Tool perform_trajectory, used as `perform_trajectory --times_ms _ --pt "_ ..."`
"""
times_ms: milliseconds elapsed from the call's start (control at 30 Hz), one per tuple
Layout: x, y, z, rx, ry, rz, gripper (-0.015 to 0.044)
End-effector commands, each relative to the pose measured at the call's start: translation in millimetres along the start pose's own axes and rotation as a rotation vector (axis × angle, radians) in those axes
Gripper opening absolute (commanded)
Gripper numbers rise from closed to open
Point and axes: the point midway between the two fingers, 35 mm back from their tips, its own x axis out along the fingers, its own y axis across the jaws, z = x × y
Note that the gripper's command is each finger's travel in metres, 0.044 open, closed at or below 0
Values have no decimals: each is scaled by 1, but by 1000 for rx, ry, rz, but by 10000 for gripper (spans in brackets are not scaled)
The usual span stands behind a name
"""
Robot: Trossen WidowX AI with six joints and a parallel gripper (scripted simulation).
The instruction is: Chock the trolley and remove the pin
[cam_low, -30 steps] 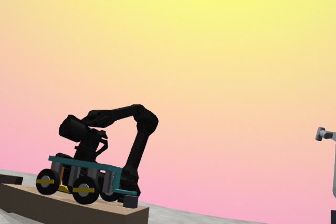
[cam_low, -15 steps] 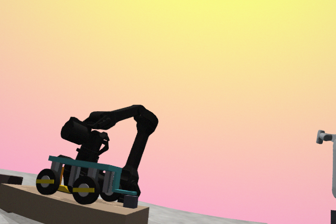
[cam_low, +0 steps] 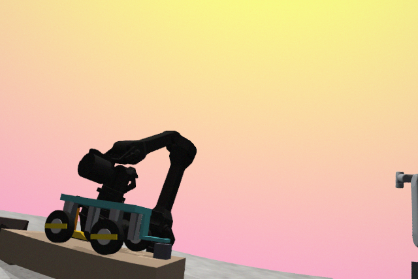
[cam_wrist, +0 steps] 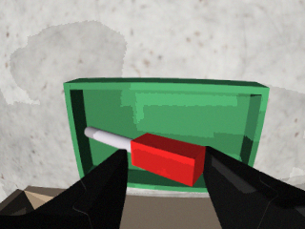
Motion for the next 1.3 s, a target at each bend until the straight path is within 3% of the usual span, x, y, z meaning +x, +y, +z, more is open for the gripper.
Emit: perform_trajectory --times_ms 0,467,667,867,1100,1233,1267 --pt "2 -2 0 4 0 6 190" --pt "7 -9 0 4 0 6 190" --pt "6 -9 0 0 0 0 340" --pt "5 -9 0 0 0 0 340" --pt "-20 -5 2 4 0 5 340" --pt "-29 -4 1 4 0 6 440" --pt "-33 -3 1 4 1 6 440"
